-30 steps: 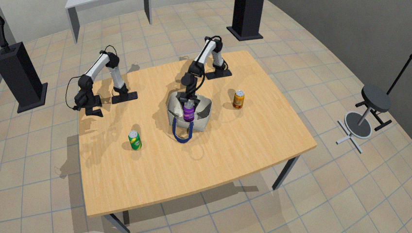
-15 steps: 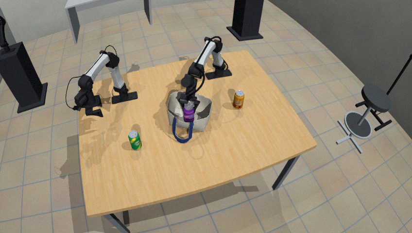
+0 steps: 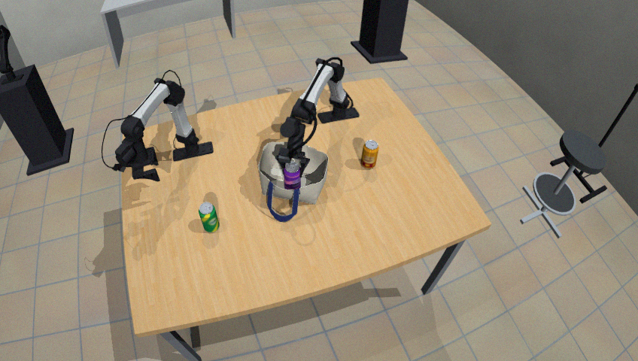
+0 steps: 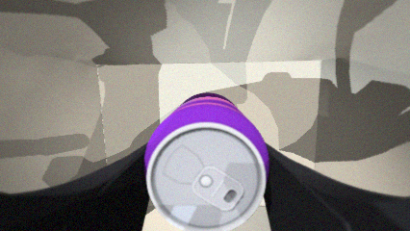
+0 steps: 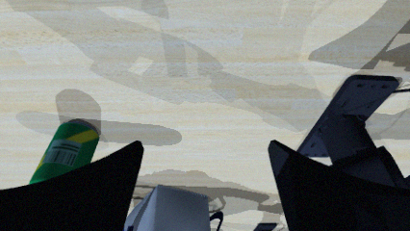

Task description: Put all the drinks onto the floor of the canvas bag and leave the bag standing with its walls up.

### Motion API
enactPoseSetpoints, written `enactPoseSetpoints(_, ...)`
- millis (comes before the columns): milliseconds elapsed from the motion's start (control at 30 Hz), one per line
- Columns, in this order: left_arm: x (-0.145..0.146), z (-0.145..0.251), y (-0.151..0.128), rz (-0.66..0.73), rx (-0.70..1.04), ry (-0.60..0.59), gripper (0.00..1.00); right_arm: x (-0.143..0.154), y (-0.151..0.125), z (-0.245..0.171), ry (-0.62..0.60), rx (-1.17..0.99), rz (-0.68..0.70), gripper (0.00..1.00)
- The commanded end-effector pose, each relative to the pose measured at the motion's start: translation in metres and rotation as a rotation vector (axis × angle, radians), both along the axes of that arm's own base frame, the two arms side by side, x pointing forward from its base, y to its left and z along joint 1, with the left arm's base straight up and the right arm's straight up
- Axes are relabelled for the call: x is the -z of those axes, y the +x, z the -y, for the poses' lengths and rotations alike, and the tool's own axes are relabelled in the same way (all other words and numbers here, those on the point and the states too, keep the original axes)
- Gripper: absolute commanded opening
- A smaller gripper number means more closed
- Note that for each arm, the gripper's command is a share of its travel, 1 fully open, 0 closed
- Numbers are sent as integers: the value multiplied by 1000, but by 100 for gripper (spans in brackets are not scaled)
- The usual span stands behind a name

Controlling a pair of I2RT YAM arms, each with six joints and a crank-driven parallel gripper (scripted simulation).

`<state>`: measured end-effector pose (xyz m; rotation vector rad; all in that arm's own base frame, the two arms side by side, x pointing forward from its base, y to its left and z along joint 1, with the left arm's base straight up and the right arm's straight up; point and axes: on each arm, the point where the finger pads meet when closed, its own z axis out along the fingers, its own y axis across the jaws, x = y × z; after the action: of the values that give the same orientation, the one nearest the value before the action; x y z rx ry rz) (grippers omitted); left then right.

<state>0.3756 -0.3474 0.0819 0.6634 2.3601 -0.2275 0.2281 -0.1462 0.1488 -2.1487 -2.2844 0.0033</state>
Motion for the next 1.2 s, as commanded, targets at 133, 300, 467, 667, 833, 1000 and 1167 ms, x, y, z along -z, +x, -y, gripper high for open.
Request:
enactPoseSetpoints(133,-68,32,28,181,-10,-170,74,-14,4,5,-61,0,44,100)
enactPoseSetpoints(300,-68,32,28,184,-4,-165,74,-14,4,5,-61,0,44,100)
enactPoseSetpoints(467,-67,28,30,186,-3,-155,89,-14,4,5,-61,0,44,100)
enactPoseSetpoints(667,-50,30,30,162,2,-136,89,-14,4,5,-61,0,44,100)
enactPoseSetpoints(833,-50,30,30,161,2,-138,89,-14,4,5,-61,0,44,100)
enactPoseSetpoints(1000,-50,30,31,162,0,-140,91,-14,4,5,-61,0,44,100)
enactPoseSetpoints(1167,-50,30,31,162,0,-140,91,-14,4,5,-61,0,44,100)
